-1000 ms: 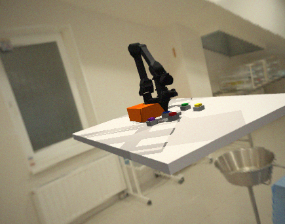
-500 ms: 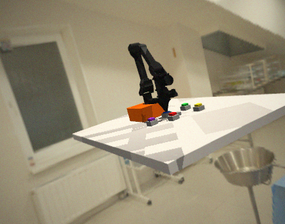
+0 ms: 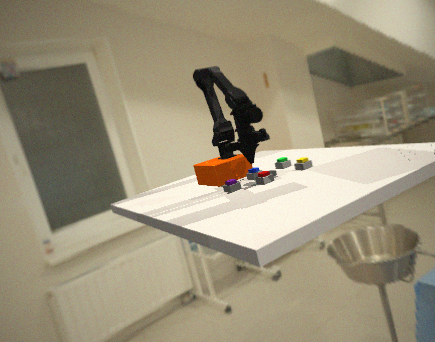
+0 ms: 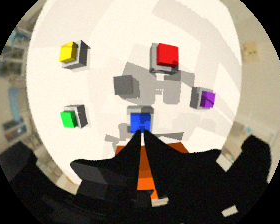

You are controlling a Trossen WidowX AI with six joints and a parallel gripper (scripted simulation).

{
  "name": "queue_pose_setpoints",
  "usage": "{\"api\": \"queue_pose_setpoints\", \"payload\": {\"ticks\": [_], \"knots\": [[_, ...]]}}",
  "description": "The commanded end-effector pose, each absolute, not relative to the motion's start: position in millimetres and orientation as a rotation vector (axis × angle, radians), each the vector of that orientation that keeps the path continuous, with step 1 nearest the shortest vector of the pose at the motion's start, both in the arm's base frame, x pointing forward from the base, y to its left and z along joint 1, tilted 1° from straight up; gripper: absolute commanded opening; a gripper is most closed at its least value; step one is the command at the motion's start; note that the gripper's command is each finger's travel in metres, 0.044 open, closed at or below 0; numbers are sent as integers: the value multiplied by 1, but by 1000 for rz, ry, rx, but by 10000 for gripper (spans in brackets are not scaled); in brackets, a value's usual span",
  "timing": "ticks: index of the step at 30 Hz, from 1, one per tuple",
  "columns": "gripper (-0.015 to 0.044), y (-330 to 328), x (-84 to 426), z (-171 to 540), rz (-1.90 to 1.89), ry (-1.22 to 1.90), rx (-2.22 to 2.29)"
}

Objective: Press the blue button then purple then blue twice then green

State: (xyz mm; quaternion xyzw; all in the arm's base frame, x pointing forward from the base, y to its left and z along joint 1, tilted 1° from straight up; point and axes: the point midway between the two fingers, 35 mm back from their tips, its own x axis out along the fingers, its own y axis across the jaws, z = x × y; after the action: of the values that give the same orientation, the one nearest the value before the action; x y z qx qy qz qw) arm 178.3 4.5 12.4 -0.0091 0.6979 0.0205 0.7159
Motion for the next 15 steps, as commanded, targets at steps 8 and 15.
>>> {"api": "queue_pose_setpoints", "payload": {"ticks": [8,15], "knots": [[20,5,179,-5,44,1547,-18],[20,5,178,-16,44,1547,-18]]}}
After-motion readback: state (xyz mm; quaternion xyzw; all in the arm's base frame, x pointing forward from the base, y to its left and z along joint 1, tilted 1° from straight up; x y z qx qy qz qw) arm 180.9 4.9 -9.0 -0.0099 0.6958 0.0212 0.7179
